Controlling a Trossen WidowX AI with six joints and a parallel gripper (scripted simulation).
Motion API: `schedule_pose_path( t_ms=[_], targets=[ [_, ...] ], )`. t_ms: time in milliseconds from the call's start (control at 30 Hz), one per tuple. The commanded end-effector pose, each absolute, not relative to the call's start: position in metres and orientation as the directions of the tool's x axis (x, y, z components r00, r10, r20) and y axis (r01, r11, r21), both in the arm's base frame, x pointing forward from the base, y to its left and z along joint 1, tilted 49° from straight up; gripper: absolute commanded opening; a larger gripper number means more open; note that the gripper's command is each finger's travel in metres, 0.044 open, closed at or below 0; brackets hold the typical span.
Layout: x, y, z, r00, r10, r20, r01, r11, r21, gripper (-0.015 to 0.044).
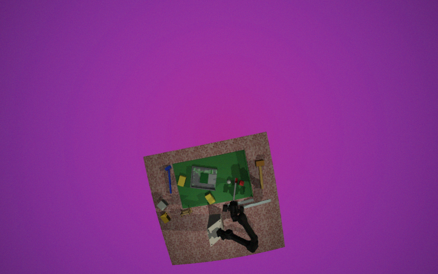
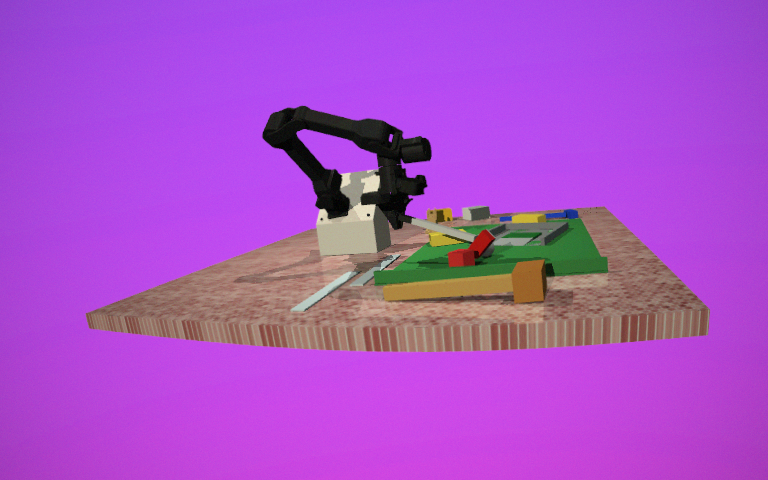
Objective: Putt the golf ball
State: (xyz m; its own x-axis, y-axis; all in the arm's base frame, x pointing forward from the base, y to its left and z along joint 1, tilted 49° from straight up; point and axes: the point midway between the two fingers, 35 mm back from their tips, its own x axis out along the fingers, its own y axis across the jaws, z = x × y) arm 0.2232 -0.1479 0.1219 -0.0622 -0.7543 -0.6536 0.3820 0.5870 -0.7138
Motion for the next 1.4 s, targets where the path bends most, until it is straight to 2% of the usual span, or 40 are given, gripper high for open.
schedule_pose_path(
  t_ms=[0,867,1200,1367],
  targets=[
    [0.221,-0.152,0.117,-0.066,-0.757,-0.65,0.376,0.584,-0.719,0.0],
    [0.215,-0.164,0.127,-0.072,-0.758,-0.649,0.376,0.582,-0.721,0.0],
    [0.258,-0.095,0.044,-0.065,-0.753,-0.654,0.377,0.589,-0.715,0.0],
    [0.26,-0.087,0.04,-0.065,-0.755,-0.653,0.377,0.587,-0.716,0.0]
  ],
)
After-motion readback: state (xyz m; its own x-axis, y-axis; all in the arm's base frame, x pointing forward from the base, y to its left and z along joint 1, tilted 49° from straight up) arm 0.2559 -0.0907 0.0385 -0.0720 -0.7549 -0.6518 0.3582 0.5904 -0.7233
